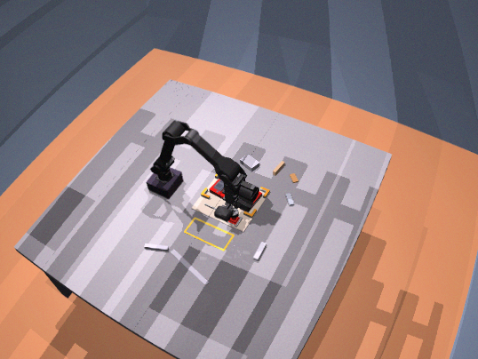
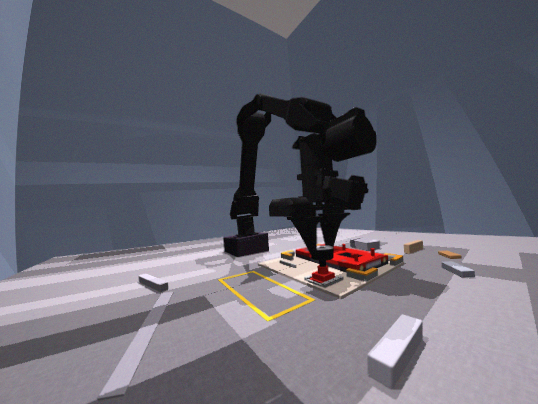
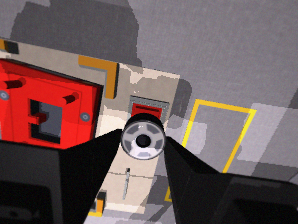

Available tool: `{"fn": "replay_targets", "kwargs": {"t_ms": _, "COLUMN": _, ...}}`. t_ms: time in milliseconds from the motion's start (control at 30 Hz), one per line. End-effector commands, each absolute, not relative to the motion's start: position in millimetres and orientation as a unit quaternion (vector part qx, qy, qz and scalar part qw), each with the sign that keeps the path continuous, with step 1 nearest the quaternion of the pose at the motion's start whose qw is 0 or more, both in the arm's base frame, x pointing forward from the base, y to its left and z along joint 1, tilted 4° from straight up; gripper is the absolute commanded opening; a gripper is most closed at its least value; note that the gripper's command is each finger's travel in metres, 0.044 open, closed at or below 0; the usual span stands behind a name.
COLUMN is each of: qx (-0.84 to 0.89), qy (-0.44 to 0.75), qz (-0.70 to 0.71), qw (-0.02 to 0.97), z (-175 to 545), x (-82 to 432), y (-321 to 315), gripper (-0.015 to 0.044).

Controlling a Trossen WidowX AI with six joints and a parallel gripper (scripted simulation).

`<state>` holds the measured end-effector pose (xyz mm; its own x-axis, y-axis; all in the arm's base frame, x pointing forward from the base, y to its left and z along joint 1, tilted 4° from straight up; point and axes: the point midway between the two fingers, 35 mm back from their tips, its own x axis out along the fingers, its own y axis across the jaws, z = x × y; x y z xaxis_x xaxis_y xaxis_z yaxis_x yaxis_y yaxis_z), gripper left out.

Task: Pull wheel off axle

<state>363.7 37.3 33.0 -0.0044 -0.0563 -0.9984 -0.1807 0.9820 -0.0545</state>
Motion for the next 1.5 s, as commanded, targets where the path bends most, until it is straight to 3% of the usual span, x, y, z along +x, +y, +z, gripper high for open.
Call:
{"fn": "replay_targets", "kwargs": {"t_ms": 0, "qx": -0.083, "qy": 0.704, "qz": 0.043, "qw": 0.704, "z": 38.9, "x": 364.0, "y": 37.7, "gripper": 0.0000}}
{"fn": "replay_targets", "kwargs": {"t_ms": 1467, "qx": -0.083, "qy": 0.703, "qz": 0.042, "qw": 0.705, "z": 54.9, "x": 363.7, "y": 38.6, "gripper": 0.0000}}
